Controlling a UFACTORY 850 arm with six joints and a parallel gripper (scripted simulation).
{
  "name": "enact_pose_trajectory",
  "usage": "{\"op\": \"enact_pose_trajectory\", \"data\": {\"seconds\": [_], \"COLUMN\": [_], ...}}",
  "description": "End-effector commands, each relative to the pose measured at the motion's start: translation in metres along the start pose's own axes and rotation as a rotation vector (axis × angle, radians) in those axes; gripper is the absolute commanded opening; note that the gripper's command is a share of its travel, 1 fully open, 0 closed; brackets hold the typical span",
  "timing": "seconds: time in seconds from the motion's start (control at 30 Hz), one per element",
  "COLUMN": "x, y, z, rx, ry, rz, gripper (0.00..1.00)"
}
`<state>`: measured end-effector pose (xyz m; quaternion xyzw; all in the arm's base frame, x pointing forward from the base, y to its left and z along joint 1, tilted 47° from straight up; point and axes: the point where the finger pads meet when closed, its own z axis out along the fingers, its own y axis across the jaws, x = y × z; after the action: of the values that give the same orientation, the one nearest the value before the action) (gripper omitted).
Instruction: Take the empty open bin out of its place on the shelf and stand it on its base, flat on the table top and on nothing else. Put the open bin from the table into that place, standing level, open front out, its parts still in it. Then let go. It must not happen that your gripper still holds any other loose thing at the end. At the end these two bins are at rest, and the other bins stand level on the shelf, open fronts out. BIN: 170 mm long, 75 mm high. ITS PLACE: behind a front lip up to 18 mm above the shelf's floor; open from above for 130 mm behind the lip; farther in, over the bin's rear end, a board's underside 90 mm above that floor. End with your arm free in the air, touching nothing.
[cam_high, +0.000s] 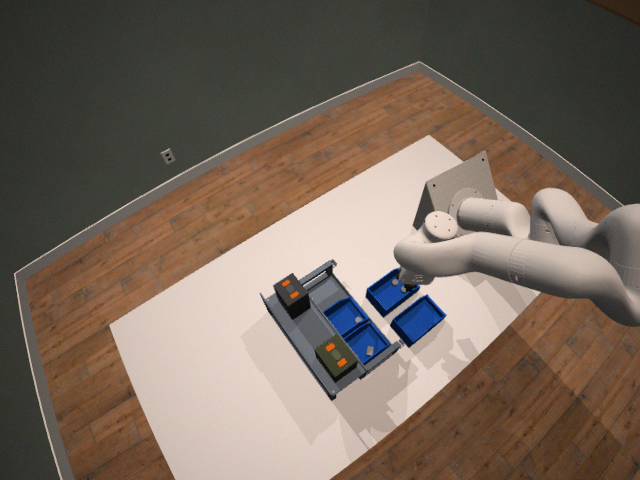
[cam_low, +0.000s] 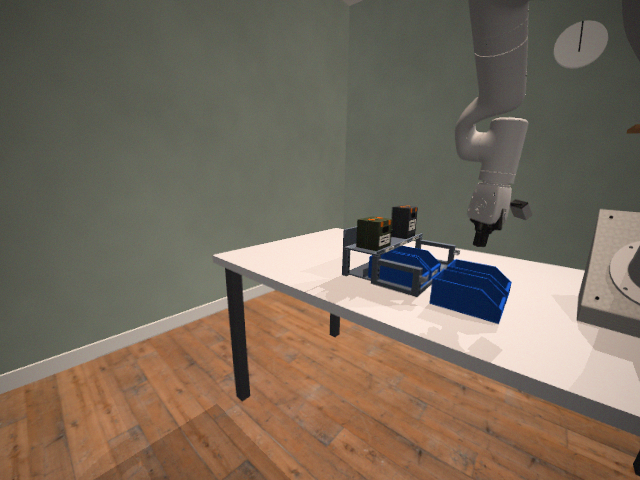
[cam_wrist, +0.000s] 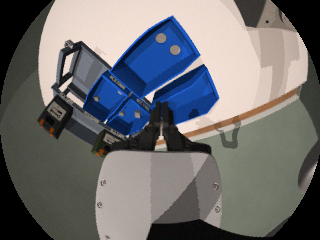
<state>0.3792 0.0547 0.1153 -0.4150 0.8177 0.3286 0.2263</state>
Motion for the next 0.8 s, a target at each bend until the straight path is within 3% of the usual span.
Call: {"op": "enact_pose_trajectory", "data": {"seconds": [0.0,0.1,0.13,0.43,0.5,0.53,0.77], "x": [0.0016,0.0017,0.0017,0.0017,0.0017,0.0017,0.0017], "y": [-0.0018,-0.0019,-0.0019,-0.0019,-0.0019,-0.0019,-0.0019], "z": [-0.0006,-0.0006,-0.0006,-0.0006,-0.0006,-0.0006,-0.0006], "rx": [-0.015,-0.016,-0.017,-0.038,-0.038,-0.052,-0.052], "ry": [0.026,0.029,0.031,0.063,0.063,0.084,0.084], "rz": [0.277,0.390,0.431,0.792,0.792,0.890,0.890], "gripper": [0.00,0.00,0.26,0.26,0.26,0.26,0.26]}}
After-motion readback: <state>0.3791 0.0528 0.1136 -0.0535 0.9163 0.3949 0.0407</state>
